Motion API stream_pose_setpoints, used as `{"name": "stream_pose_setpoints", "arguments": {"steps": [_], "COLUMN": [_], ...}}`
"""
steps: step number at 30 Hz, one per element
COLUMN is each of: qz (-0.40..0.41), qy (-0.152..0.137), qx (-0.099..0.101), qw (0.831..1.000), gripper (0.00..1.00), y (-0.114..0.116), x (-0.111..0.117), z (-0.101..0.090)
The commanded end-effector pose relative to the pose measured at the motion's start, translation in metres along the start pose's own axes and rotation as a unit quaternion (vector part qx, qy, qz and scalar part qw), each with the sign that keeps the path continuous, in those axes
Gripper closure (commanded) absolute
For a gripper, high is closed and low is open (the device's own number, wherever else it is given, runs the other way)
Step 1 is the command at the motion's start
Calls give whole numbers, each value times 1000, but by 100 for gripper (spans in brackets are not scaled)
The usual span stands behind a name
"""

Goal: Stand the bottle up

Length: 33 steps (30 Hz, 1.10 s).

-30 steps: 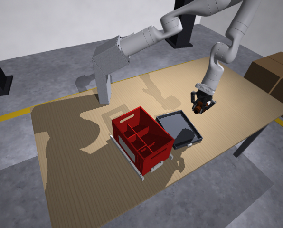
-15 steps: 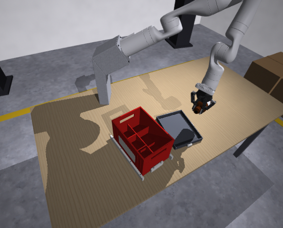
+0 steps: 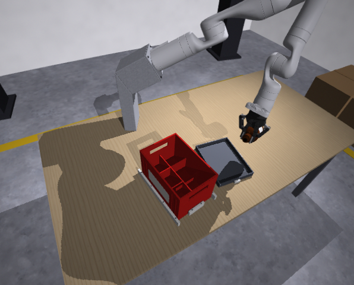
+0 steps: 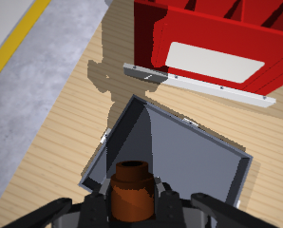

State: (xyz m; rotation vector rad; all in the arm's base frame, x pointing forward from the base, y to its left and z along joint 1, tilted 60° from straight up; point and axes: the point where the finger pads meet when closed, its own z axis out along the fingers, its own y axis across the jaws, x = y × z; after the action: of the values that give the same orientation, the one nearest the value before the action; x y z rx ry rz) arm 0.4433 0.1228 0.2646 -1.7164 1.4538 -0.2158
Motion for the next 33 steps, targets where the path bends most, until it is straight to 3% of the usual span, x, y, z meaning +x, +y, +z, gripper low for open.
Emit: {"name": "stream_pose_setpoints", "arguments": {"steps": [1,16,33], "qz": [-6,-6,-6], "qy": [9,43,46], "qx": [1,1,1], "qw": [1000,999,999], "gripper": [100,100,100], "y": [0,1,1], "x": [-3,-3,-3], "z": [0,-2,-2]}}
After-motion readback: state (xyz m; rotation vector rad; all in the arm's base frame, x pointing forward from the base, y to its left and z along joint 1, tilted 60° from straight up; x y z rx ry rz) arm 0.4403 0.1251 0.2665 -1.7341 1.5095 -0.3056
